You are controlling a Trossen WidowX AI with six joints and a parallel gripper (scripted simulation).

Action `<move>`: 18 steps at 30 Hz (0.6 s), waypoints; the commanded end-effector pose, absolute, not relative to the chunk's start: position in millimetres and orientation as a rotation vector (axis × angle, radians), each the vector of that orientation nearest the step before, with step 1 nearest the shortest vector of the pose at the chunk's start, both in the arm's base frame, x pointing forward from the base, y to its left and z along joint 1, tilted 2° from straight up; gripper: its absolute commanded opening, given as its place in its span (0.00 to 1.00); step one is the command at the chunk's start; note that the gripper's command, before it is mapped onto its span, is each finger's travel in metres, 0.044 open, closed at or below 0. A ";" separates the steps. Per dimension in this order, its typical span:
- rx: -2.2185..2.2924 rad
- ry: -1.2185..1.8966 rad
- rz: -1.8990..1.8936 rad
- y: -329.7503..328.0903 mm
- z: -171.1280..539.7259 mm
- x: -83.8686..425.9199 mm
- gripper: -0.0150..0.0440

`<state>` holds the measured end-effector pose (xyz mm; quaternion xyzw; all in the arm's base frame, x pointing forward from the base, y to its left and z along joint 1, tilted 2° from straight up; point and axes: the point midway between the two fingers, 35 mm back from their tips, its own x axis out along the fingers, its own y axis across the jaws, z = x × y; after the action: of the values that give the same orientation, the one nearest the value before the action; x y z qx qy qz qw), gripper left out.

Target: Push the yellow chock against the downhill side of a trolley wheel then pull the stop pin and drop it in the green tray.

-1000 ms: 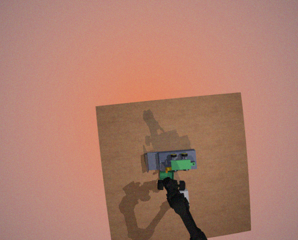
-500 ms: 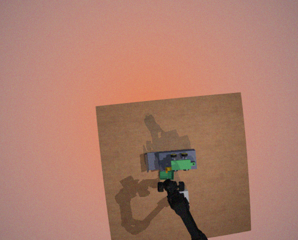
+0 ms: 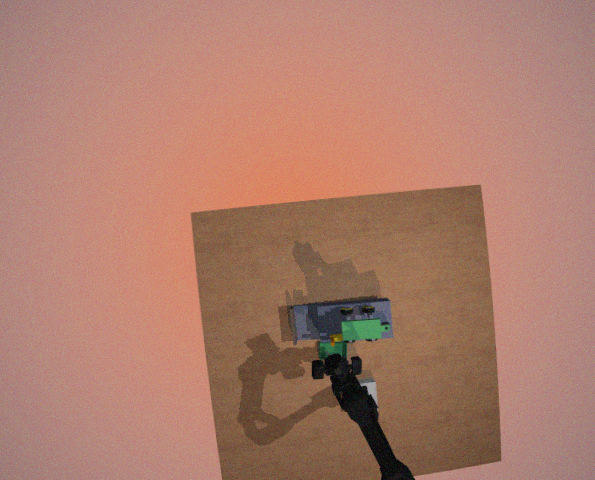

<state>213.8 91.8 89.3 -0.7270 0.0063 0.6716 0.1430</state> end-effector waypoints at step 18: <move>-2.080 0.012 1.949 98.2 68.5 213.6 0.58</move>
<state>214.3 100.3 70.0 -0.7241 0.0051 0.6744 0.1445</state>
